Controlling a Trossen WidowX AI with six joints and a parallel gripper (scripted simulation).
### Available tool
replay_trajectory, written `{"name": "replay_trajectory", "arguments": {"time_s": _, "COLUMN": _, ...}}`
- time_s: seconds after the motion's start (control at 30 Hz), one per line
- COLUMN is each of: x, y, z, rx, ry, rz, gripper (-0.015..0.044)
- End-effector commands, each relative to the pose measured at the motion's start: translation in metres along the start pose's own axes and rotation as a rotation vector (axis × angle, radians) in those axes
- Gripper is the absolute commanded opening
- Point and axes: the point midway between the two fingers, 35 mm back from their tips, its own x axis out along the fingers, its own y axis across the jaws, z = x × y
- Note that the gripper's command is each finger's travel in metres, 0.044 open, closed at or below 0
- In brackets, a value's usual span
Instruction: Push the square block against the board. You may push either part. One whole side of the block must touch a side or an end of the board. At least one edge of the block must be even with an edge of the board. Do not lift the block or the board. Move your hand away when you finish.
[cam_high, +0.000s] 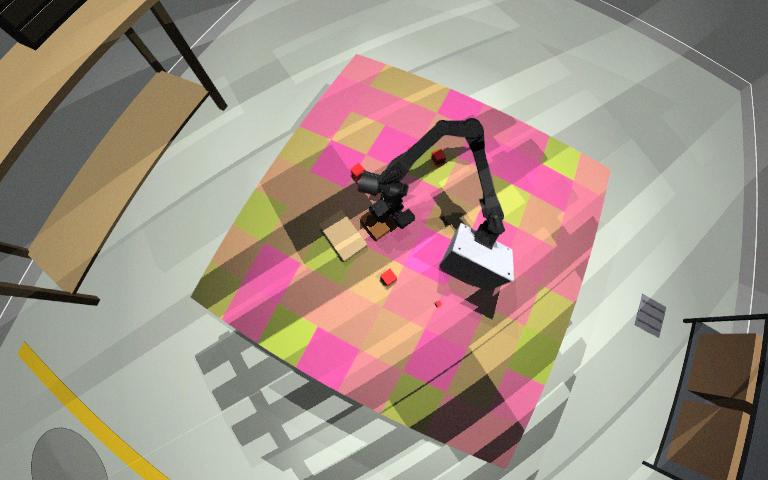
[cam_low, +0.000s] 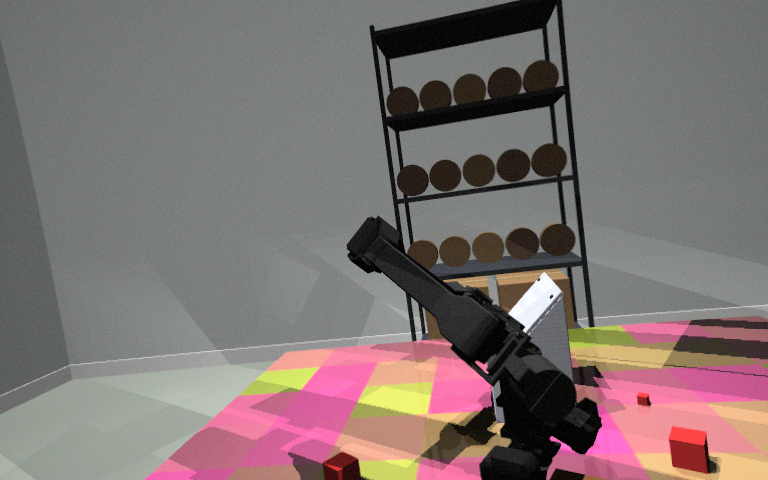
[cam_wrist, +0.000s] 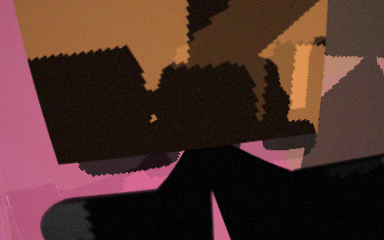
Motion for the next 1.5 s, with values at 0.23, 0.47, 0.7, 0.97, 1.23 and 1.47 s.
{"name": "replay_trajectory", "arguments": {"time_s": 0.23, "x": 0.000, "y": -0.001, "z": 0.019, "rx": 0.007, "ry": -0.007, "rz": 0.002, "gripper": 0.0000}}
{"name": "replay_trajectory", "arguments": {"time_s": 0.47, "x": 0.000, "y": 0.000, "z": 0.030, "rx": 0.008, "ry": -0.007, "rz": 0.002, "gripper": 0.0000}}
{"name": "replay_trajectory", "arguments": {"time_s": 0.7, "x": 0.000, "y": 0.001, "z": 0.041, "rx": 0.008, "ry": -0.007, "rz": 0.002, "gripper": 0.0000}}
{"name": "replay_trajectory", "arguments": {"time_s": 0.97, "x": 0.000, "y": 0.001, "z": 0.036, "rx": 0.008, "ry": -0.006, "rz": 0.002, "gripper": 0.0000}}
{"name": "replay_trajectory", "arguments": {"time_s": 1.23, "x": 0.000, "y": 0.000, "z": 0.023, "rx": 0.008, "ry": -0.005, "rz": 0.001, "gripper": 0.0000}}
{"name": "replay_trajectory", "arguments": {"time_s": 1.47, "x": 0.001, "y": 0.000, "z": 0.011, "rx": 0.008, "ry": -0.003, "rz": 0.001, "gripper": 0.0000}}
